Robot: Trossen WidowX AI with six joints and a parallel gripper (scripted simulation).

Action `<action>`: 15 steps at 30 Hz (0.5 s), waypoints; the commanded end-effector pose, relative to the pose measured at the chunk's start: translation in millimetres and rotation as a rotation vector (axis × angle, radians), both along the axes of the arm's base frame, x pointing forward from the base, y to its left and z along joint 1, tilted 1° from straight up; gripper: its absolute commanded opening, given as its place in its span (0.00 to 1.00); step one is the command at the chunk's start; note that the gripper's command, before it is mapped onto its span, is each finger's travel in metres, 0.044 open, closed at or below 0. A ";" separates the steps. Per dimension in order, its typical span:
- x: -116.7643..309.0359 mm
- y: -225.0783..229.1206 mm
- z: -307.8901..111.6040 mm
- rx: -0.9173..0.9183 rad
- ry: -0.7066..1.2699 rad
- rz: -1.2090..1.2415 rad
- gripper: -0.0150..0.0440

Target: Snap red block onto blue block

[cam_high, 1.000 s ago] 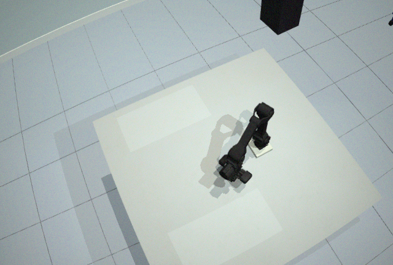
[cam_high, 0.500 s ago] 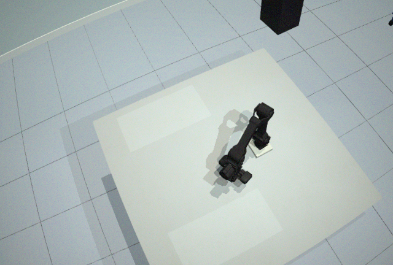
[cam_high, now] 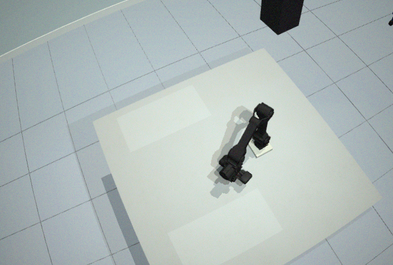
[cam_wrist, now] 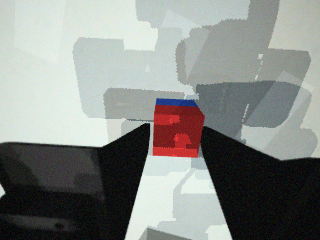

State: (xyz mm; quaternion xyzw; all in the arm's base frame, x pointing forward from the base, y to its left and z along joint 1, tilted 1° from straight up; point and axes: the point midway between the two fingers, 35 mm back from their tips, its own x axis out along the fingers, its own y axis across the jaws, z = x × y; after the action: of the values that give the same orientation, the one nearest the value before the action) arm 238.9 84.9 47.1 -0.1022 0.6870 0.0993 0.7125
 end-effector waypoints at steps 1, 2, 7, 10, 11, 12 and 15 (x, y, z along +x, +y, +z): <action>0.2 0.0 0.5 0.000 -0.001 0.000 0.63; 0.2 0.0 0.5 0.000 -0.001 0.000 0.63; 1.5 0.6 9.5 0.000 -0.002 0.000 0.63; 3.4 2.0 50.2 -0.001 -0.002 0.002 0.63; 2.4 1.8 65.2 -0.001 -0.002 0.003 0.63; 0.6 1.4 80.1 -0.001 -0.002 0.003 0.63; -3.6 0.2 101.4 -0.002 -0.002 0.004 0.63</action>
State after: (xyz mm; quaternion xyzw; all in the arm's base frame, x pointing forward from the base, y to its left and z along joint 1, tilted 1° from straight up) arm 240.2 86.7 119.2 -0.1047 0.6895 0.1005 0.7096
